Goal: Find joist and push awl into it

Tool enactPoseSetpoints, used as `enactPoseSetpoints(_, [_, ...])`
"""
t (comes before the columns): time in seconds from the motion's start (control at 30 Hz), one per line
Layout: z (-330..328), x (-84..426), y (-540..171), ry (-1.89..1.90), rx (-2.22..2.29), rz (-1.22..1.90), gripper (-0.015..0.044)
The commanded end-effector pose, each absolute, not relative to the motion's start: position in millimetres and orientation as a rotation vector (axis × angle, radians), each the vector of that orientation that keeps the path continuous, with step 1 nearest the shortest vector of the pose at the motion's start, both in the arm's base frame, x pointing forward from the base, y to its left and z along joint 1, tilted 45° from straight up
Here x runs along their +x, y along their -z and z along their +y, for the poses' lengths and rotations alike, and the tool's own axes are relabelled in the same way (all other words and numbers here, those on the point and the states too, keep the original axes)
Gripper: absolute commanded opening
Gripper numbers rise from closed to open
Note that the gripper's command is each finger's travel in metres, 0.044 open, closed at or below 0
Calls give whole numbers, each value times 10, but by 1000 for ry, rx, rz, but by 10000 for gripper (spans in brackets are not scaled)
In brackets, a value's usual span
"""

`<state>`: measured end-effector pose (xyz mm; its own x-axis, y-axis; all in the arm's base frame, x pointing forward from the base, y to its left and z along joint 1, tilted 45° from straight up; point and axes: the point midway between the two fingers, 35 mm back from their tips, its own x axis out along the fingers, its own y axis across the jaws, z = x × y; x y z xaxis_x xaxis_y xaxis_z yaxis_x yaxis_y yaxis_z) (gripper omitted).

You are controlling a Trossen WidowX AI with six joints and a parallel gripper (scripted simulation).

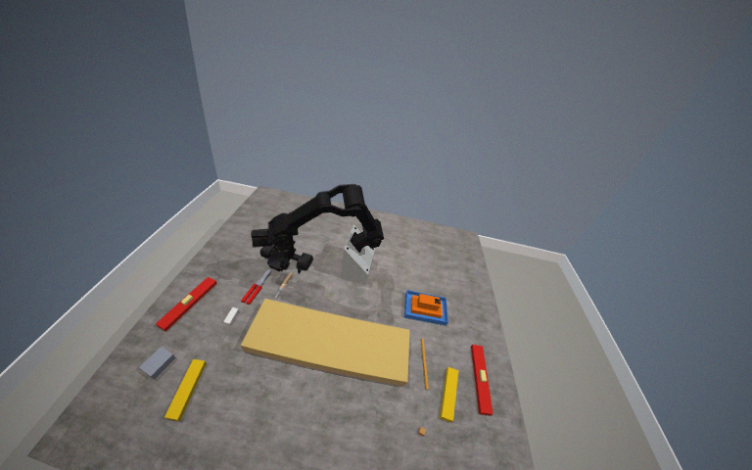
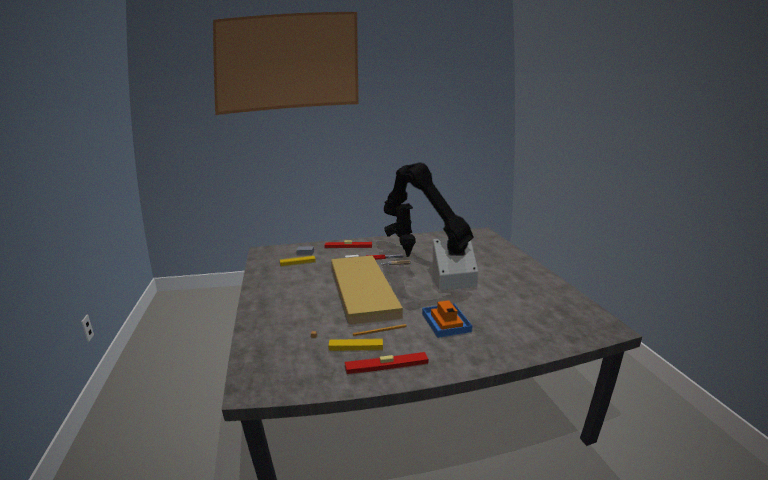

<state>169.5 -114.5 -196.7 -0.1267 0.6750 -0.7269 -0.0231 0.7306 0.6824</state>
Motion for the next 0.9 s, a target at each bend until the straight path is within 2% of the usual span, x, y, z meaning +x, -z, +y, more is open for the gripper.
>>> enactPoseSetpoints(0.0, [-1085, 1685, 2011, -651, 547, 1601, 440])
enactPoseSetpoints(0.87, [-804, 1658, 2292, -653, 549, 1600, 440])
